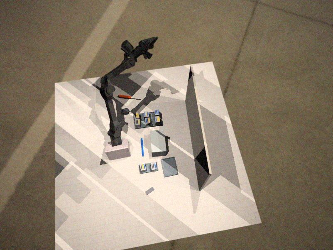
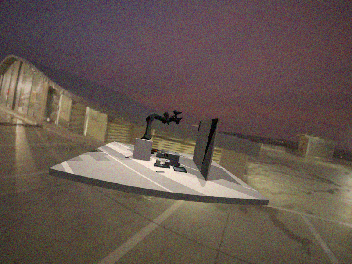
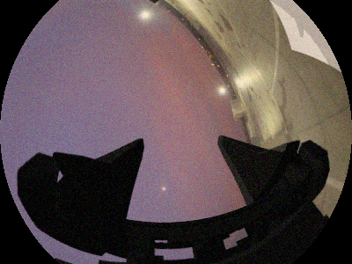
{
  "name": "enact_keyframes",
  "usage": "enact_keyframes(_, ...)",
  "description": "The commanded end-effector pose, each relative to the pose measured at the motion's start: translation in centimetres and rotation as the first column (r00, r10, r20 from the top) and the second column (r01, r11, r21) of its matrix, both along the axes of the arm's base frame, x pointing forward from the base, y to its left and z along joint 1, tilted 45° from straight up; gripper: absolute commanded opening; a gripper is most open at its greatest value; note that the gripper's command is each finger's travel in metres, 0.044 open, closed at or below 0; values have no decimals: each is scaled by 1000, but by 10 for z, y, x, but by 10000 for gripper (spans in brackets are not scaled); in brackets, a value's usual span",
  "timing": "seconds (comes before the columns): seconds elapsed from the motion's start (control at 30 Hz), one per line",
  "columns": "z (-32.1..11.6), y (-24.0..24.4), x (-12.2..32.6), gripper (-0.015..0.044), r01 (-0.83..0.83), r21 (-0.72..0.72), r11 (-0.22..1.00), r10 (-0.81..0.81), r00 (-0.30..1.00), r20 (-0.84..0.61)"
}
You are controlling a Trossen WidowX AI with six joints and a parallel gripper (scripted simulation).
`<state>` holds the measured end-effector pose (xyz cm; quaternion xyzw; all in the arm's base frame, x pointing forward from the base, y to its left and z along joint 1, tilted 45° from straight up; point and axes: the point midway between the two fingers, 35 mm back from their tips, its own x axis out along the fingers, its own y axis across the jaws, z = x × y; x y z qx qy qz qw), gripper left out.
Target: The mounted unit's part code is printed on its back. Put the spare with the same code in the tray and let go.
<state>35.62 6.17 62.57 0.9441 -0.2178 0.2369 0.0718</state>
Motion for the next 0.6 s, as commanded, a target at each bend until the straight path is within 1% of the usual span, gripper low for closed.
enact_keyframes(0.0,0,0,0,426,0,0,1000,0,1000,0)
enact_keyframes(0.03,0,0,0,440,0,0,1000,0,1000,0)
enact_keyframes(0.2,-1,0,1,440,2,-8,1000,-2,1000,-5)
enact_keyframes(0.27,-6,4,9,440,13,-69,998,-16,999,-44)
enact_keyframes(0.33,-19,10,24,440,25,-190,981,-49,992,-118)
enact_keyframes(0.4,-38,17,46,440,20,-359,933,-103,972,-213)
enact_keyframes(0.5,-74,27,77,440,-40,-594,803,-200,922,-332)
enact_keyframes(0.57,-95,31,93,440,-96,-699,709,-254,889,-380)
